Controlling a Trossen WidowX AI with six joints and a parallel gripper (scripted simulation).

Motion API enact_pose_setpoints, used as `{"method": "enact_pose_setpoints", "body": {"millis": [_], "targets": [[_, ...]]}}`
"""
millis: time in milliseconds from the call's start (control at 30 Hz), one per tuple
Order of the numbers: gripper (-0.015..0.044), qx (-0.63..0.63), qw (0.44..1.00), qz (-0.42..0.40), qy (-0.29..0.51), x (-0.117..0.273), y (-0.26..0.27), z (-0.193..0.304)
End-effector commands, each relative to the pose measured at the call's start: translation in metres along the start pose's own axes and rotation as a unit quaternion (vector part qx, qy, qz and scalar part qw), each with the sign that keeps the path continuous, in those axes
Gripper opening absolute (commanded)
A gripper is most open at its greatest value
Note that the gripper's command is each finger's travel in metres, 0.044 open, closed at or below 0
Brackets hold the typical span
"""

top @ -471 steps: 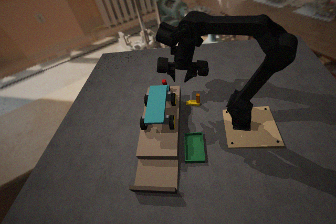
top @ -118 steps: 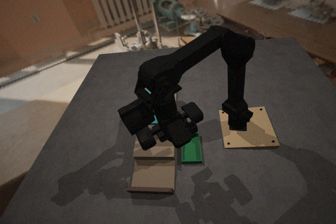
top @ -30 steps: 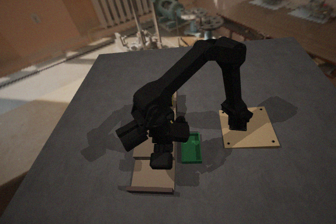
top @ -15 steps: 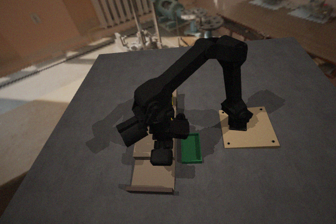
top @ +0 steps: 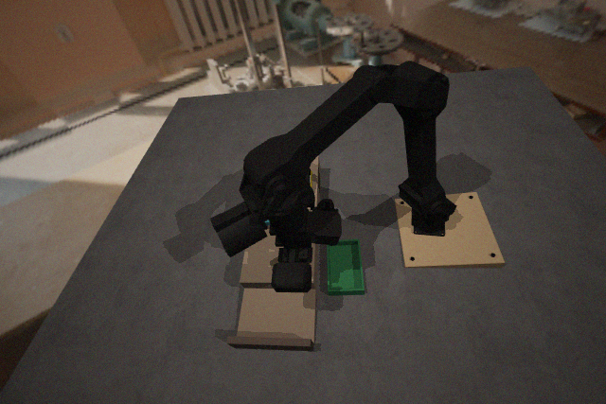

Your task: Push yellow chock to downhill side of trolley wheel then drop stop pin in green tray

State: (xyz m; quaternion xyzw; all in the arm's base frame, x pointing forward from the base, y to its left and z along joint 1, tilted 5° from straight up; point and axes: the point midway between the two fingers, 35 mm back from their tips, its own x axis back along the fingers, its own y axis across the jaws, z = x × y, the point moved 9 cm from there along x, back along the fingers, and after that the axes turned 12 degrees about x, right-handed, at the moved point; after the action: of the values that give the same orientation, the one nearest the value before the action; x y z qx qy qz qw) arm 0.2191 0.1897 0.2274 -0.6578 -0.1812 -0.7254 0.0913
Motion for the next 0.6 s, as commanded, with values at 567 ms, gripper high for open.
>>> {"method": "enact_pose_setpoints", "body": {"millis": [567], "targets": [[0.0000,0.000,1.000,0.003,0.001,0.0003,0.0092,-0.0019]]}}
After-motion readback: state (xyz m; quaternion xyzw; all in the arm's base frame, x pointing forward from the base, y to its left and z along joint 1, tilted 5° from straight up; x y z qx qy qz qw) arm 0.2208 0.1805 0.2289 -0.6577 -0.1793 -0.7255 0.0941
